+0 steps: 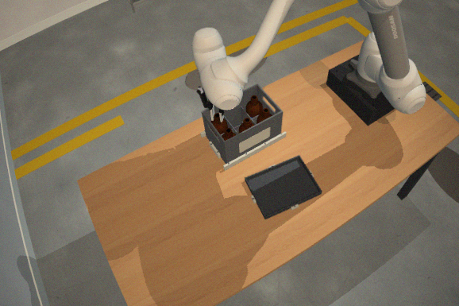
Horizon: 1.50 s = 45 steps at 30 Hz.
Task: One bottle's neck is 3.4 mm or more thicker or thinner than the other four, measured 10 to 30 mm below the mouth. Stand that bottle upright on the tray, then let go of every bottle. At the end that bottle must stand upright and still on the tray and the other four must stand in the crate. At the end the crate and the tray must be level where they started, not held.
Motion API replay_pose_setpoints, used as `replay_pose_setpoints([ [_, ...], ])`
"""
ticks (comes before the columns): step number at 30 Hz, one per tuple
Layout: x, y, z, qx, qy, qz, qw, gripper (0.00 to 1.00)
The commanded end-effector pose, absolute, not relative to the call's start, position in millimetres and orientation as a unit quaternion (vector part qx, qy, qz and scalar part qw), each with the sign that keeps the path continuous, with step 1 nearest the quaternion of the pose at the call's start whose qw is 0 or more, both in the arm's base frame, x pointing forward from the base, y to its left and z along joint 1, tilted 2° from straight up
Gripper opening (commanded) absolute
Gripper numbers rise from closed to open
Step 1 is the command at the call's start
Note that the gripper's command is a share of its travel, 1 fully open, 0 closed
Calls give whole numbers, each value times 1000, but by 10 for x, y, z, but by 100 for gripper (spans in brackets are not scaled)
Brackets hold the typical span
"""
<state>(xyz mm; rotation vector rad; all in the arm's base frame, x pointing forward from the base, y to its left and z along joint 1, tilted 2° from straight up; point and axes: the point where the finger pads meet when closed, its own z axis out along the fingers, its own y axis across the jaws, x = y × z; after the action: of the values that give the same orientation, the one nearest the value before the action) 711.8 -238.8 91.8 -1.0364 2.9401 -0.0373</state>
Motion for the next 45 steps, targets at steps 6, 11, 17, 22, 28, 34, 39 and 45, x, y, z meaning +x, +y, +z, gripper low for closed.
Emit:
replay_pose_setpoints([
  [6, 7097, -2407, 887, -334, 942, -11, 11, 0],
  [11, 7097, -2407, 887, -334, 942, -11, 11, 0],
  [17, 7097, -2407, 887, -334, 942, -11, 11, 0],
  [22, 7097, -2407, 887, -334, 942, -11, 11, 0],
  [28, 7097, -2407, 887, -334, 942, -11, 11, 0],
  [34, 7097, -2407, 887, -334, 942, -11, 11, 38],
  [39, 7097, -2407, 887, -334, 942, -11, 11, 38],
  [45, 7097, -2407, 887, -334, 942, -11, 11, 38],
])
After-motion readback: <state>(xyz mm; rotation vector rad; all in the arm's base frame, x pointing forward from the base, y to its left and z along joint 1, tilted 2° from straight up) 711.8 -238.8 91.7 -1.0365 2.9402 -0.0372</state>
